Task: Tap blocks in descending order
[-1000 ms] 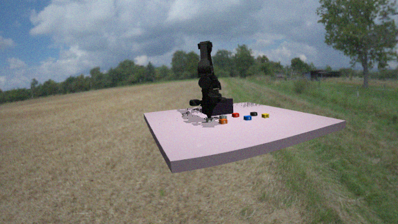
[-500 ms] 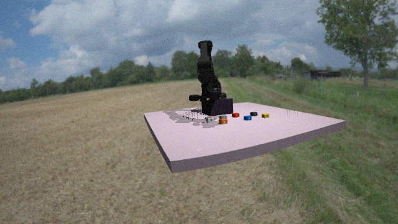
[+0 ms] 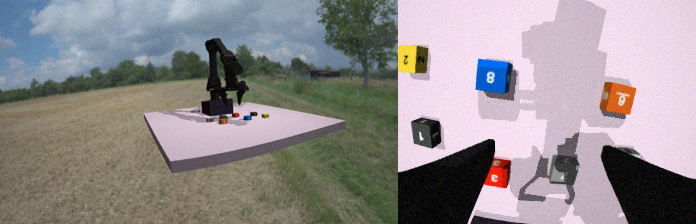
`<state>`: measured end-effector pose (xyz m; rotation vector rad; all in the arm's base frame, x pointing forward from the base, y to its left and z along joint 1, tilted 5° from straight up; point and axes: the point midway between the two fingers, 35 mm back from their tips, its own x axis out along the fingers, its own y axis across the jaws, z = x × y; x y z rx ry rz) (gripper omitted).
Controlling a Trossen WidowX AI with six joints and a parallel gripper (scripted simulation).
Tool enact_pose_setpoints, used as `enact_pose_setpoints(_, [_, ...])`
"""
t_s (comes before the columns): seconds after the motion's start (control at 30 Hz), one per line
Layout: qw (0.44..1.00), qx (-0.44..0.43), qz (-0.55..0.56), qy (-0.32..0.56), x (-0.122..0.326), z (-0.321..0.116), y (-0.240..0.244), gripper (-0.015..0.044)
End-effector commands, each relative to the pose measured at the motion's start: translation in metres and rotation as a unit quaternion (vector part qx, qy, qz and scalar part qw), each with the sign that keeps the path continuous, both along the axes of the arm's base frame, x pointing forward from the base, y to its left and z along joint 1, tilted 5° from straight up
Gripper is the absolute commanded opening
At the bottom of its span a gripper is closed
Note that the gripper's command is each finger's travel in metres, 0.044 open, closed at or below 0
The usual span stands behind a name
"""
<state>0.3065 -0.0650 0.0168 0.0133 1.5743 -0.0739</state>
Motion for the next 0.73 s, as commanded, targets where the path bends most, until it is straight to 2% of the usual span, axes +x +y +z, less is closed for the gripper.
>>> enact_pose_setpoints(0.0, [1.0,0.007,-0.005,0.001,0.01,0.009,0.053,0.04])
enact_pose_setpoints(0.2, [1.0,0.01,-0.017,0.008,0.006,0.023,0.13,0.04])
enact_pose_setpoints(0.43, [0.999,0.009,-0.032,0.017,-0.021,0.039,0.214,0.04])
enact_pose_setpoints(0.53, [0.999,0.007,-0.035,0.019,-0.032,0.043,0.234,0.04])
enact_pose_setpoints(0.7, [0.999,0.007,-0.036,0.02,-0.034,0.043,0.238,0.04])
